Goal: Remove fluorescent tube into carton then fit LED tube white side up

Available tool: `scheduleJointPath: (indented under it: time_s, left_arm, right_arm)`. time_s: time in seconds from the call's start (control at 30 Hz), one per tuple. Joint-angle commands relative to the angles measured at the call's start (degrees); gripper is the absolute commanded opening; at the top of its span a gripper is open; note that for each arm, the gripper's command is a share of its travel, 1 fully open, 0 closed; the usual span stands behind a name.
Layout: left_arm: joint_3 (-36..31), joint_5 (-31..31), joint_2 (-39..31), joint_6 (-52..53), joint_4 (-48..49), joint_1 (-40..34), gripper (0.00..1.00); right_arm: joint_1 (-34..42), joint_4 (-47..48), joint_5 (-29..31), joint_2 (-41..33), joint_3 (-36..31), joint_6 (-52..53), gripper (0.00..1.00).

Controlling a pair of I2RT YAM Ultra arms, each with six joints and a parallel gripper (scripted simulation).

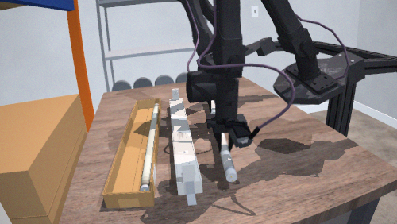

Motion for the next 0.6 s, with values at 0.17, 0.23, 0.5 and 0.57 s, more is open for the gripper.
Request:
scheduleJointPath:
  time_s: [0.17, 0.23, 0.5, 0.57]
  left_arm:
    - [-2.38, -0.28, -1.33, 0.84, 2.68, 0.6, 0.11]
    - [-3.12, 1.09, -2.17, 1.16, 5.65, 1.14, 0.11]
    - [-4.65, 1.25, -1.73, 1.46, 8.32, 1.34, 0.11]
    - [-5.2, 1.52, -0.88, 1.56, 9.44, 1.47, 0.11]
  right_arm:
    - [2.06, 1.5, 1.73, 0.22, -0.51, 0.8, 0.11]
    - [2.52, 2.83, 3.18, -1.63, -1.97, 1.22, 0.11]
    - [3.09, 3.94, 4.63, 0.3, -2.61, 1.53, 0.11]
    - [3.33, 4.34, 5.23, 0.44, -1.55, 1.74, 0.11]
